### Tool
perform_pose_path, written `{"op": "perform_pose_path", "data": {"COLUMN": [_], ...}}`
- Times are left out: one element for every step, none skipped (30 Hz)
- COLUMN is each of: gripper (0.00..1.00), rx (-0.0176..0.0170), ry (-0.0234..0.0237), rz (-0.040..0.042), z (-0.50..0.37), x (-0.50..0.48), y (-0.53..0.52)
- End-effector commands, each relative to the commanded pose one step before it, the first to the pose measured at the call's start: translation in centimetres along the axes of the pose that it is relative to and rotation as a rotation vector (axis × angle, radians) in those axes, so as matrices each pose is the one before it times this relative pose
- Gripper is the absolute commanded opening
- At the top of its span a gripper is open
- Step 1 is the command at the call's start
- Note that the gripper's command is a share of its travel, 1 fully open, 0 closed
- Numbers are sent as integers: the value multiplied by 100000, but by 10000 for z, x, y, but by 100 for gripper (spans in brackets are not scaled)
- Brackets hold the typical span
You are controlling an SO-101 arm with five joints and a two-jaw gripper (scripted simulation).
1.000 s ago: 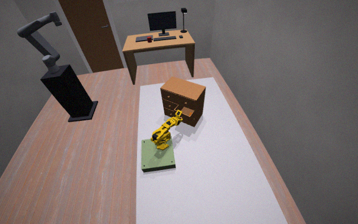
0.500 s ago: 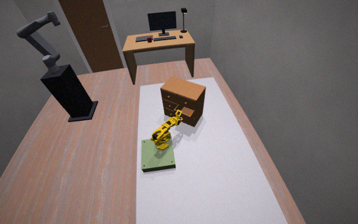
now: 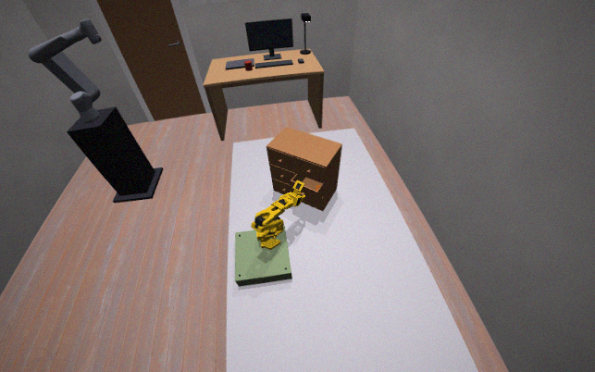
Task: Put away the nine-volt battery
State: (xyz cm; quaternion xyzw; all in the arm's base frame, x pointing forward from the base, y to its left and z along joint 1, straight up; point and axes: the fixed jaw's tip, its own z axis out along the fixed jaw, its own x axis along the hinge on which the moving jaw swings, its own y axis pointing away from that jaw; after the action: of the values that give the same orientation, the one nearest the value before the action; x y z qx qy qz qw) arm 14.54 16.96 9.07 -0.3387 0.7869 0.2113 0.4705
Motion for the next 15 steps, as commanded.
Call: {"op": "perform_pose_path", "data": {"gripper": [0, 0, 0, 0, 0, 0, 0, 0, 0, 0, 0, 0, 0, 0, 0], "rx": [1267, -48, -48, -48, -48, -48, -48, -48, -48, -48, 0, 0, 0, 0, 0], "ry": [141, 0, 1, 0, 1, 0, 1, 0, 1, 0, 1, -1, 1, 0, 0], "rz": [-346, -27, -28, -27, -28, -27, -28, -27, -28, -27, 0, 0, 0, 0, 0], "z": [4048, 919, 937, 953, 970, 986, 1002, 1018, 1033, 1048, 0, 0, 0, 0, 0], "x": [-2041, -547, -531, -520, -503, -492, -474, -462, -443, -430, 1, -1, 1, 0, 0], "y": [-2939, 127, 127, 128, 128, 129, 129, 130, 130, 131, 0, 0, 0, 0, 0]}}
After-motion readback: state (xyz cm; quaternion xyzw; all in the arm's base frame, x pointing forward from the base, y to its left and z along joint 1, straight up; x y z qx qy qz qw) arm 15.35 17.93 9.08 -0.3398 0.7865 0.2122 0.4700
